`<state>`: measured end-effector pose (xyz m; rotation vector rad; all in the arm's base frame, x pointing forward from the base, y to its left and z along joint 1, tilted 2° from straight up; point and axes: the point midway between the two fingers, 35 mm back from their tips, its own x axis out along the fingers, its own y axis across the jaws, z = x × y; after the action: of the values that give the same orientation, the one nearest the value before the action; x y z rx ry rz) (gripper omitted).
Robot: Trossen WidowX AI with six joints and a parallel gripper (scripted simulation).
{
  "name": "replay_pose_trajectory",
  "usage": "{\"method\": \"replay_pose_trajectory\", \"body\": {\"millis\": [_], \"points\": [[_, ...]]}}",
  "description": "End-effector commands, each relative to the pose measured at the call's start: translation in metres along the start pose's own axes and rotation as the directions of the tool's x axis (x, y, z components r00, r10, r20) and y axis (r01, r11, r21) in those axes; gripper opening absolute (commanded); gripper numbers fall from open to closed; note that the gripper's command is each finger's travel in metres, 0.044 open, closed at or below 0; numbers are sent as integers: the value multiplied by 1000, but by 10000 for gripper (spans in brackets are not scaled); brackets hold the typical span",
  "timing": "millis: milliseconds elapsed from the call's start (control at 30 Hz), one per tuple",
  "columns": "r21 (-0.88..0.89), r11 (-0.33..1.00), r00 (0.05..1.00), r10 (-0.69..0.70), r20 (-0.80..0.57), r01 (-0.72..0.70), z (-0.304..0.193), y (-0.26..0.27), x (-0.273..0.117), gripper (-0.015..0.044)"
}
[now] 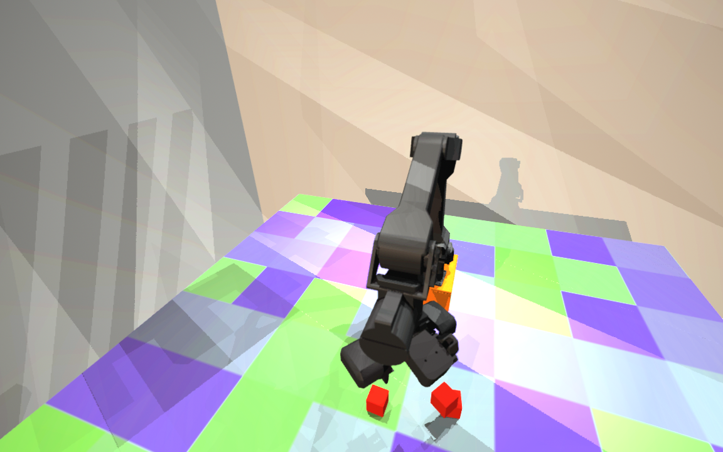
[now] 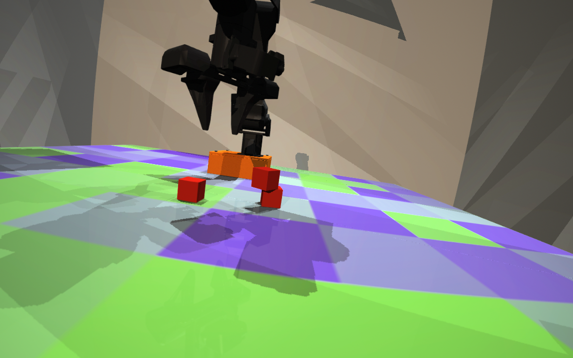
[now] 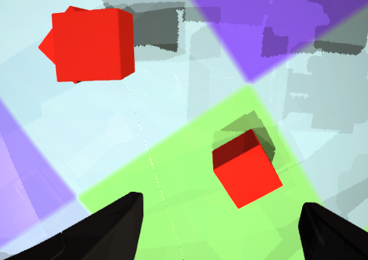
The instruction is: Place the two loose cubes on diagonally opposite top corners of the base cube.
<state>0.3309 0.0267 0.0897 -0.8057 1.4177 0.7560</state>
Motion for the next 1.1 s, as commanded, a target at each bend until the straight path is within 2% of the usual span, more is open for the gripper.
{"method": "replay_pose_trajectory", "body": {"millis": [0,333,533,767,1067], "points": [[-164,986,1000,1,-4,-2,-8,-7,-3,265],[-569,823,1000,0,-5,-3,-27,-23,-12,265],[-575,818,1000,0,-5,-3,-28,-24,-11,265],[-575,818,1000,0,-5,-3,-28,-24,44,265],[-575,818,1000,0,-5,-3,-28,-24,64,265]]}}
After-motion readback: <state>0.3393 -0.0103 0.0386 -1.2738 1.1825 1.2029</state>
